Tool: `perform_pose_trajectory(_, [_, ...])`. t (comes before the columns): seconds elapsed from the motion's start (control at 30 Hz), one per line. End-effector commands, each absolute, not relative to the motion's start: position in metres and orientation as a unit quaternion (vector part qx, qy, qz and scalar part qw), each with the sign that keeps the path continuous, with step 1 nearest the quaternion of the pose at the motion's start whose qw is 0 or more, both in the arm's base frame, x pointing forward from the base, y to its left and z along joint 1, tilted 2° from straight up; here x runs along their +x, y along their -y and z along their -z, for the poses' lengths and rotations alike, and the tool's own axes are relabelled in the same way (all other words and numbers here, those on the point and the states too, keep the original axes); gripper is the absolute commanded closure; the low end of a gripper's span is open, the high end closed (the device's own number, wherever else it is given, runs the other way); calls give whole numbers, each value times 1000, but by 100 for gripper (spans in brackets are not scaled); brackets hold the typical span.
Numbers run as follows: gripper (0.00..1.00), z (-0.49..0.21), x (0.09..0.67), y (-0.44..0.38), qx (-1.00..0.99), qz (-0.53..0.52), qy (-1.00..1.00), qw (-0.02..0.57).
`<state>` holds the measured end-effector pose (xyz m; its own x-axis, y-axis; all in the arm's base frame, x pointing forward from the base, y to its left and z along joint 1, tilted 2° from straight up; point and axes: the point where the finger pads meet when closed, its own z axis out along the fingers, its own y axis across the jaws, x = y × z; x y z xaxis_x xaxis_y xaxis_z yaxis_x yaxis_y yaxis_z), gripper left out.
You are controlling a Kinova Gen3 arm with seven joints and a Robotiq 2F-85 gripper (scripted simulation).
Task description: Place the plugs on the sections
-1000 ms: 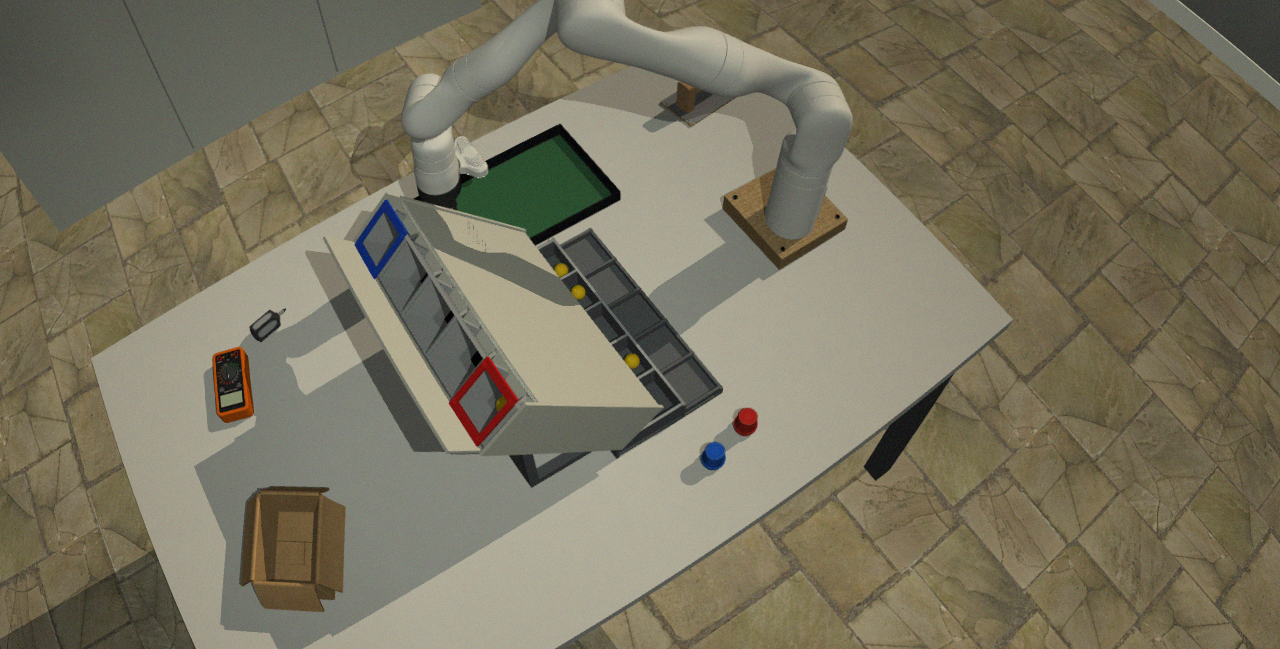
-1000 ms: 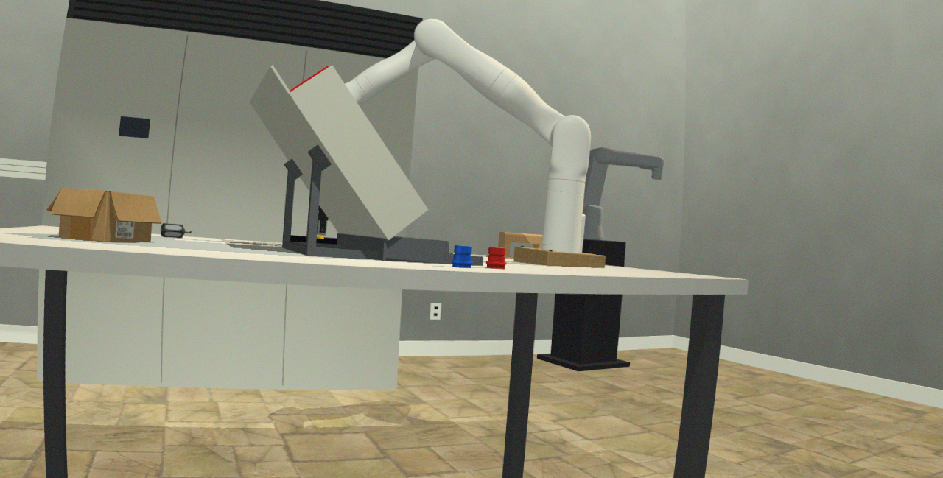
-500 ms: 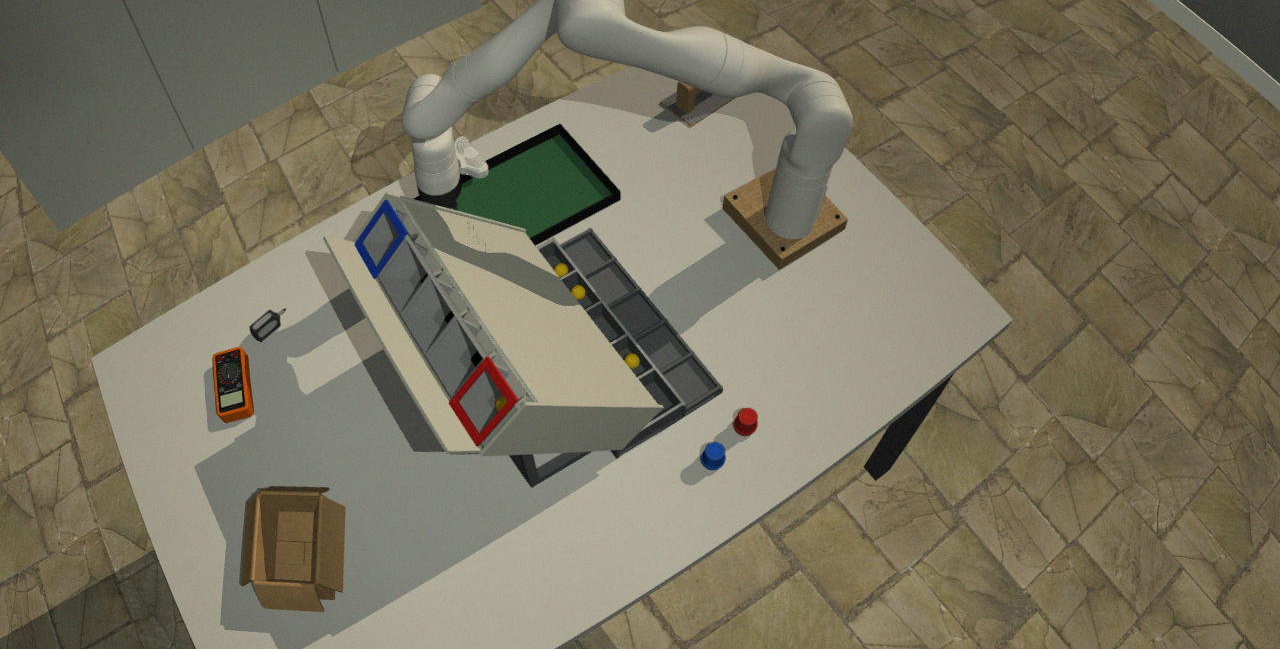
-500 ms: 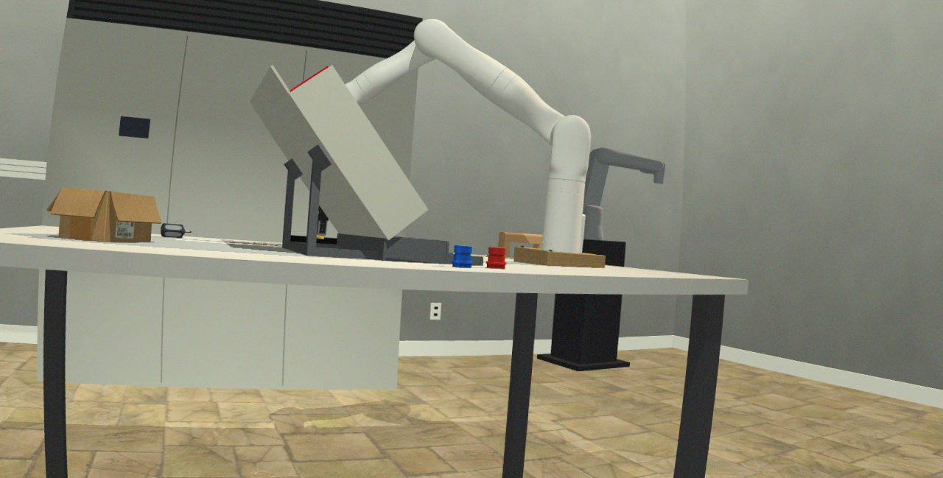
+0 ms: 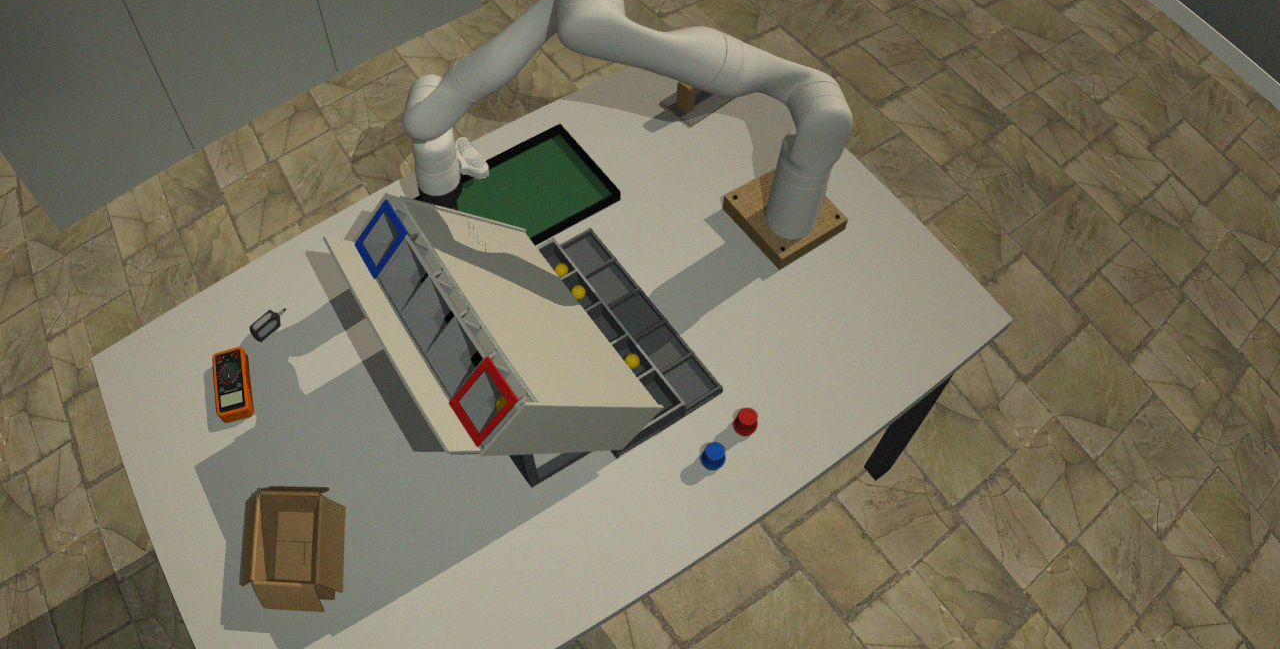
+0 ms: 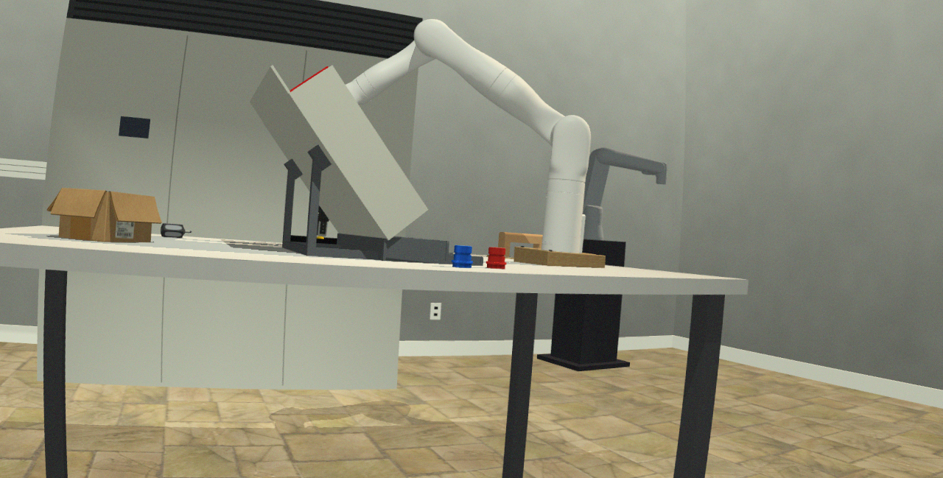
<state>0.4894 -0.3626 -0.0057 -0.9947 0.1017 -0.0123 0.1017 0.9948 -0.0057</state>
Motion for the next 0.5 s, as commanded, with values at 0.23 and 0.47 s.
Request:
perform_pose_trajectory(0.23, [50,12,490,363,51,4,-999,7])
perform_pose_trajectory(0.47, [50,12,490,363,51,4,-999,7])
